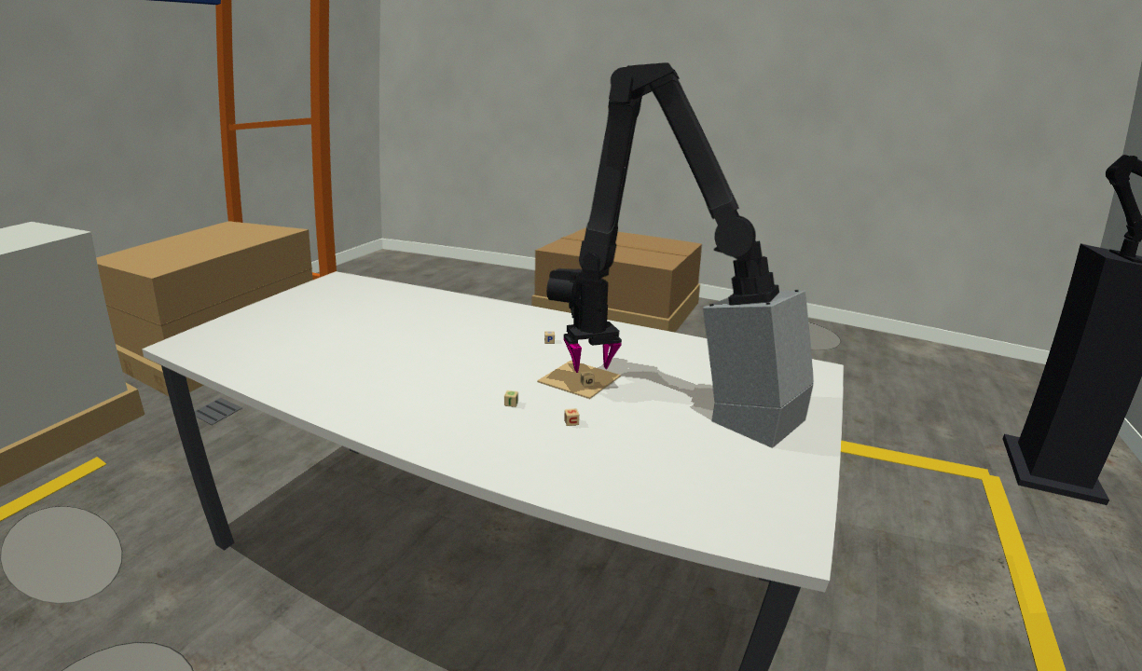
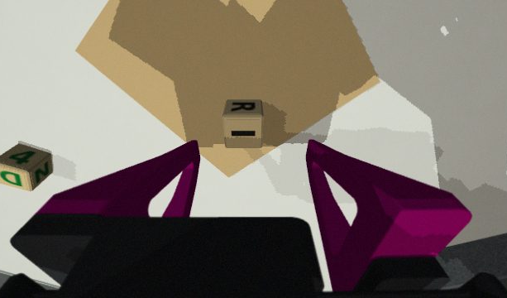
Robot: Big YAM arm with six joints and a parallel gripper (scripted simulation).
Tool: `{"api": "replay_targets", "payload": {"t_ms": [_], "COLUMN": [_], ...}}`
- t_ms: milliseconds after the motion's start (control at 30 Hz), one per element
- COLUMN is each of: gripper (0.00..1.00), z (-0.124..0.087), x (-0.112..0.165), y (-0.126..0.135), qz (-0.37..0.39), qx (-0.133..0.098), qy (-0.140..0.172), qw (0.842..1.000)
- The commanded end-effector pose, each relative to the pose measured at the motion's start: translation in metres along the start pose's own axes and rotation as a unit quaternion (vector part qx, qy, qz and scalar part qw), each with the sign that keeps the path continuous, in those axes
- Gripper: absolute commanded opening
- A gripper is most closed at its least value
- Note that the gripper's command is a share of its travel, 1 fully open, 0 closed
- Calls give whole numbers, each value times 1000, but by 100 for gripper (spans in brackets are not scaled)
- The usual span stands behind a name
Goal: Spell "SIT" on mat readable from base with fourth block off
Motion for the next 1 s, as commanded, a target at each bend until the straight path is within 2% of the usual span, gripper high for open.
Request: {"api": "replay_targets", "payload": {"t_ms": [0, 167, 400, 800, 867, 967], "gripper": [71, 71, 71, 71, 71, 71], "z": [-29, -52, -62, -59, -53, -51], "x": [-1, -1, -1, -1, -2, -11], "y": [8, 7, 8, 7, 9, 16], "qz": [1, 1, 1, 2, 1, 5], "qx": [-8, -8, -9, -4, -2, -13], "qy": [-8, -8, -8, -4, -3, -13], "qw": [1000, 1000, 1000, 1000, 1000, 1000]}}
Point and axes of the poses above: the point where the finger pads meet when closed, its own z axis out along the fingers, its own y axis across the jaws, x = y × z, the point moved 8 cm from there along -z, back along the fingers, and after that the axes turned 4 degrees about -z, right-handed, at the moved point
